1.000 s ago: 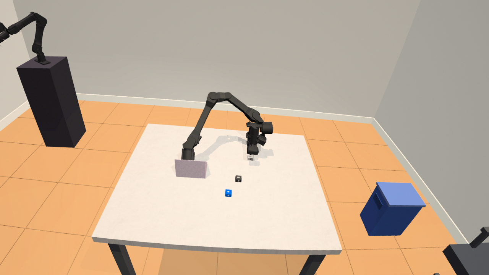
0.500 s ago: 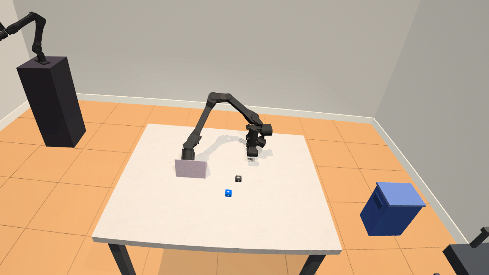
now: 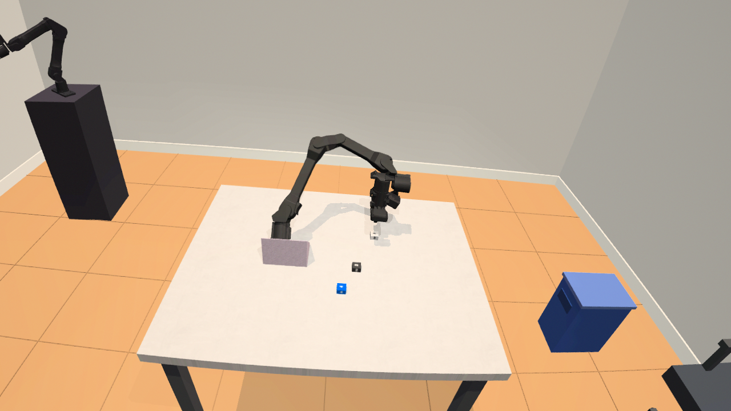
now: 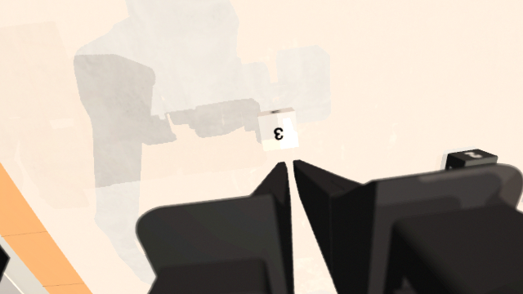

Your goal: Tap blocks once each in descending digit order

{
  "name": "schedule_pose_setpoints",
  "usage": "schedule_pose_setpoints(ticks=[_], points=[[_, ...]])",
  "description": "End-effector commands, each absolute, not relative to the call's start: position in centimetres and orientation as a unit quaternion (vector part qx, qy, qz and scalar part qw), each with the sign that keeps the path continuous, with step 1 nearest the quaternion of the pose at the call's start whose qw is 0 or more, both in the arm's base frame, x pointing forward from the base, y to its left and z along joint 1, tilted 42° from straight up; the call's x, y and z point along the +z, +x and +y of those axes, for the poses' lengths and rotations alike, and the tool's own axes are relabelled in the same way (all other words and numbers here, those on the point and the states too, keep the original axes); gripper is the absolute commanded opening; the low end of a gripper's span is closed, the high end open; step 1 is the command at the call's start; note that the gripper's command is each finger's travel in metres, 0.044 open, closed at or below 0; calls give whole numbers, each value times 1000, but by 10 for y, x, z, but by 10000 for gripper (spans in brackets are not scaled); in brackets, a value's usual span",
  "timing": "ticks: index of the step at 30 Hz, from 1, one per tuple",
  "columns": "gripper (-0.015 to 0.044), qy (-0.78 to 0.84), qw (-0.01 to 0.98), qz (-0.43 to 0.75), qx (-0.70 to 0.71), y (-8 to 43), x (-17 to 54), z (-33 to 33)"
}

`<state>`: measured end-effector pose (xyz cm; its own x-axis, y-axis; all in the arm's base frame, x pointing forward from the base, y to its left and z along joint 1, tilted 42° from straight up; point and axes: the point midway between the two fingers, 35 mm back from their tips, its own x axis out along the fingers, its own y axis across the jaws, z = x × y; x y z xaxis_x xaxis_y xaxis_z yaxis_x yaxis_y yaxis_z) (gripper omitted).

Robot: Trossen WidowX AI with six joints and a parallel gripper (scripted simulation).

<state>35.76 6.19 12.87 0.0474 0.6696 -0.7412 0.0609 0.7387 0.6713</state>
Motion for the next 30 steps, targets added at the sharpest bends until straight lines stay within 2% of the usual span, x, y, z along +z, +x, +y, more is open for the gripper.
schedule_pose_setpoints(ticks=[1, 6, 12, 18, 26, 30], points=[[20, 279, 674, 645, 229, 355, 162, 32], [20, 278, 674, 645, 229, 354, 160, 29], [20, 272, 677, 648, 218, 329, 96, -44], [20, 276, 674, 648, 225, 280, 41, -97], [20, 277, 673, 647, 226, 276, 34, -99], [20, 277, 674, 647, 226, 281, -7, -63]])
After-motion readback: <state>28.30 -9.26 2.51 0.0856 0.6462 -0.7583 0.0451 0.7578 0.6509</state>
